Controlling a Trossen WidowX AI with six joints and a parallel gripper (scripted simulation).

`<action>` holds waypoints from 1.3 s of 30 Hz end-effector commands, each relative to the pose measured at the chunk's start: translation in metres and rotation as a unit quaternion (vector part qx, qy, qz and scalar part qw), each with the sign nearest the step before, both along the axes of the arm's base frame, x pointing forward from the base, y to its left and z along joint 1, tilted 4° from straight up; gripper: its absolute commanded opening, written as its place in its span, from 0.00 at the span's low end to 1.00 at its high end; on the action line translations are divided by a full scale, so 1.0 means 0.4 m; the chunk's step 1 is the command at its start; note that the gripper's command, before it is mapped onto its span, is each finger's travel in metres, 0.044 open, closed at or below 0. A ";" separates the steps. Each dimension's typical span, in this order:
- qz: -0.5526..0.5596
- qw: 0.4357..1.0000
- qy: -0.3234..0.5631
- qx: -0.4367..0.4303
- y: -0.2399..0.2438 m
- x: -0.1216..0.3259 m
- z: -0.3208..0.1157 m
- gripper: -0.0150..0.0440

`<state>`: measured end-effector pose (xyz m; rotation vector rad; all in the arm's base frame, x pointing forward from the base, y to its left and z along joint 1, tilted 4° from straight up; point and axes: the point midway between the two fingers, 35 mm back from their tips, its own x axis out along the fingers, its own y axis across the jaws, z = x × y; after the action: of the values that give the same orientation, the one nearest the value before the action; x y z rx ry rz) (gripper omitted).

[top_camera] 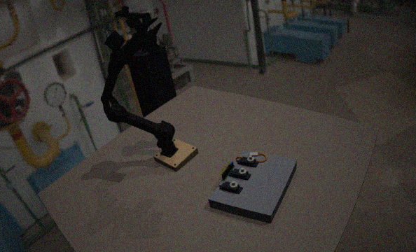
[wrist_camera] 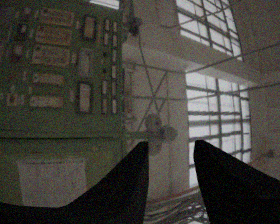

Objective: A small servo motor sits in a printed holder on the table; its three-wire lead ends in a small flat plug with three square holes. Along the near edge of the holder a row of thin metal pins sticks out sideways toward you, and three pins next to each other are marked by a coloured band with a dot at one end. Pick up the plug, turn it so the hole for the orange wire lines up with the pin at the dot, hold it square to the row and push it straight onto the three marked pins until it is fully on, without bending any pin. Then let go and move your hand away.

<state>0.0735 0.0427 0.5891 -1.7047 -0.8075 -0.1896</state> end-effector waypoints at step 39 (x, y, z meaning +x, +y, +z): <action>0.090 0.845 0.287 0.442 0.011 0.448 -0.336 0.45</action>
<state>0.2402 0.0515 0.4695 -0.8158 -0.3582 0.0831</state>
